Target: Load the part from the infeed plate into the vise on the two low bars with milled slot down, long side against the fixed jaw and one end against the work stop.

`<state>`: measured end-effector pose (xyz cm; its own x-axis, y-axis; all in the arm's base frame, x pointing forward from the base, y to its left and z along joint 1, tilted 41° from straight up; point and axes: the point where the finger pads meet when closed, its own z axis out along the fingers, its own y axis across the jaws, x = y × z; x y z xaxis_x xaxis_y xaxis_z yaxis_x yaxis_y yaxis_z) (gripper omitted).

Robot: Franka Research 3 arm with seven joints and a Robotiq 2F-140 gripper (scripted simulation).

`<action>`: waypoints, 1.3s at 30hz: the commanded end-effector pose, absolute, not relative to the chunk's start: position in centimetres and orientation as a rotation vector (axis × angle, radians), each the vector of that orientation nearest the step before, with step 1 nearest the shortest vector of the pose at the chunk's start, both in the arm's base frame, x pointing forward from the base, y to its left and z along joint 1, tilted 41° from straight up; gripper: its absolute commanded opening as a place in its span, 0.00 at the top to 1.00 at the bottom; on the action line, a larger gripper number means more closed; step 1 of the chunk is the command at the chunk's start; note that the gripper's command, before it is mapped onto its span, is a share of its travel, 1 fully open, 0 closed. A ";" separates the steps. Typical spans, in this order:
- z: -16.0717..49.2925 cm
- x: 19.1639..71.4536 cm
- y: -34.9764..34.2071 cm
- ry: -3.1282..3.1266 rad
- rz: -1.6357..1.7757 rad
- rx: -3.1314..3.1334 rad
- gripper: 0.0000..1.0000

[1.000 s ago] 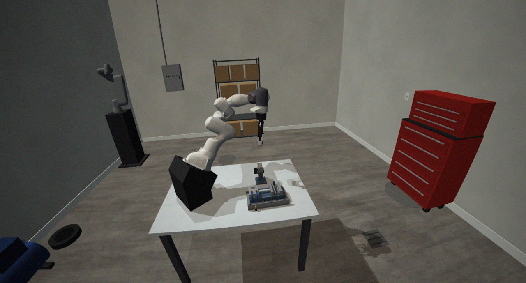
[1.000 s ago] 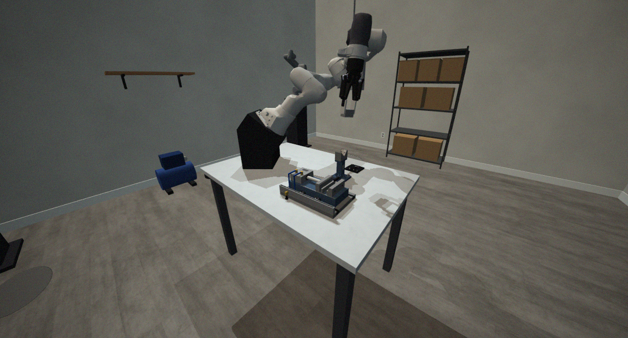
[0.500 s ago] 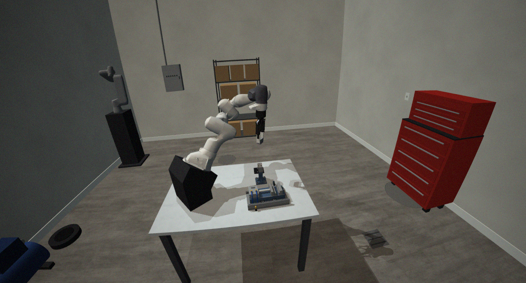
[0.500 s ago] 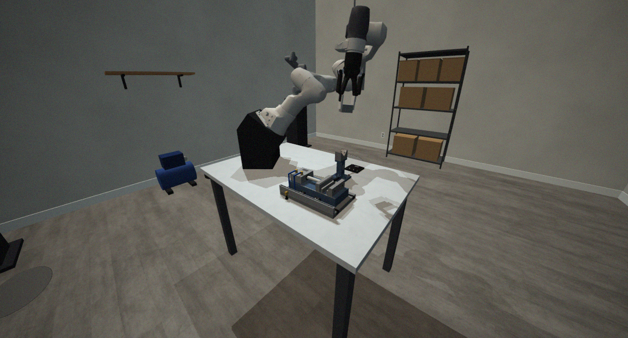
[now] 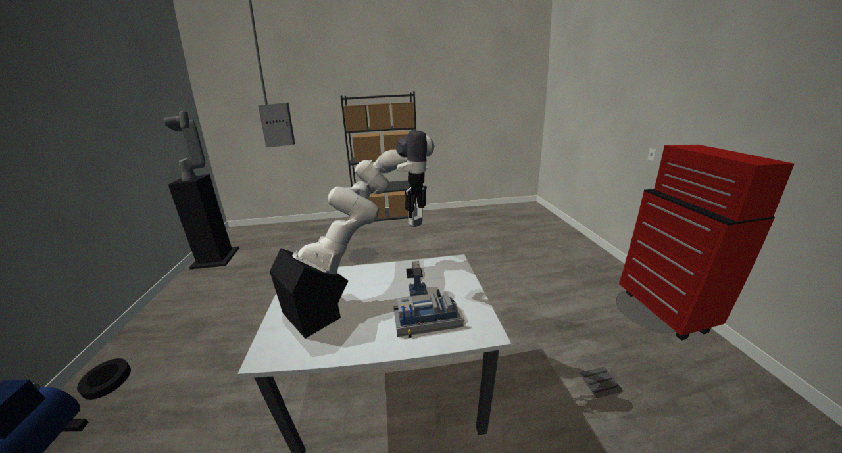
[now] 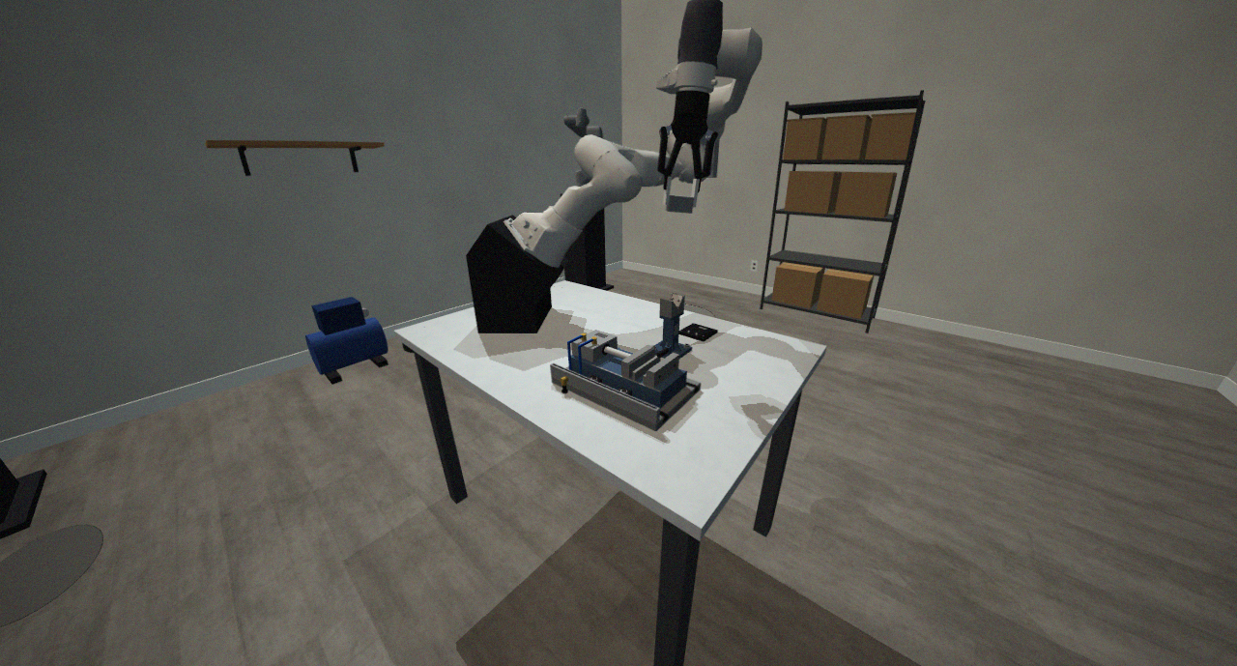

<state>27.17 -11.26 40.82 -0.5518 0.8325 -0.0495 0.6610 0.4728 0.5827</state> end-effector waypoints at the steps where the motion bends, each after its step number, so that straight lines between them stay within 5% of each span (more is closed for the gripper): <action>1: 41.1 26.6 -11.0 2.325 0.805 1.463 1.00; 39: 44.3 23.5 -12.8 1.878 1.008 2.103 1.00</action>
